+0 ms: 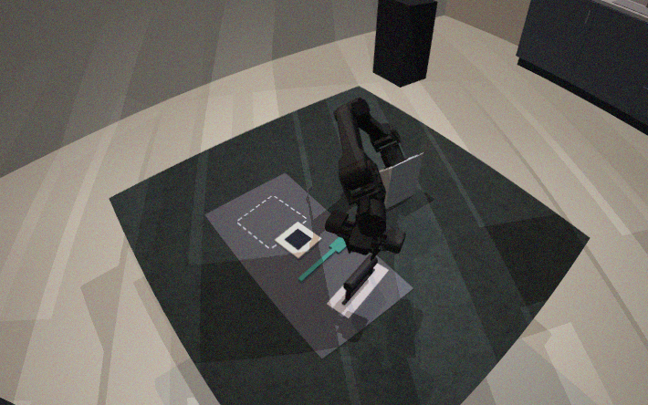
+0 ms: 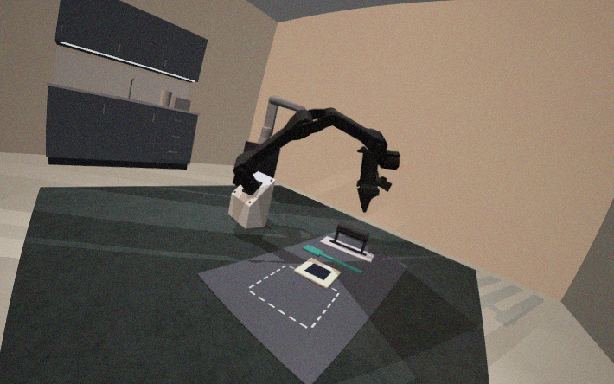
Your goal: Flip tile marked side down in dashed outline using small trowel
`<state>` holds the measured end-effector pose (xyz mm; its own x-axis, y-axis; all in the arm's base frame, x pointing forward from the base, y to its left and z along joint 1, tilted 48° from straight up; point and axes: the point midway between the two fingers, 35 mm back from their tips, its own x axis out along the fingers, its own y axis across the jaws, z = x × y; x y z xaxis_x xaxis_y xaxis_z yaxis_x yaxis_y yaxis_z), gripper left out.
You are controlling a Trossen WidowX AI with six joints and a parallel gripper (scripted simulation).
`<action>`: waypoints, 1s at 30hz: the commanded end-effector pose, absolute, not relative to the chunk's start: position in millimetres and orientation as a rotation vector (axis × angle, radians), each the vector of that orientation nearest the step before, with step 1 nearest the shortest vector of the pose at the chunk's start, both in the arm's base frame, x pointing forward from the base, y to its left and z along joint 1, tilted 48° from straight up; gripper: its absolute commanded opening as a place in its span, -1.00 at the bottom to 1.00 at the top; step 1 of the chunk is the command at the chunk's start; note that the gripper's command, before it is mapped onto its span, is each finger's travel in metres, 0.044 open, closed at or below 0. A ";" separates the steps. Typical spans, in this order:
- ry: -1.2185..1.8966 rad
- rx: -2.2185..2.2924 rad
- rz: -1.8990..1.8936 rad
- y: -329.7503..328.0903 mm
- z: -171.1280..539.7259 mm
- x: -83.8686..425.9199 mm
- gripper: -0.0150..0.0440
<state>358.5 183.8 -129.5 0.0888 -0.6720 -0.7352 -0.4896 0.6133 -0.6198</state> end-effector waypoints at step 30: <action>1.614 -0.803 -0.479 122.6 -182.9 354.4 0.42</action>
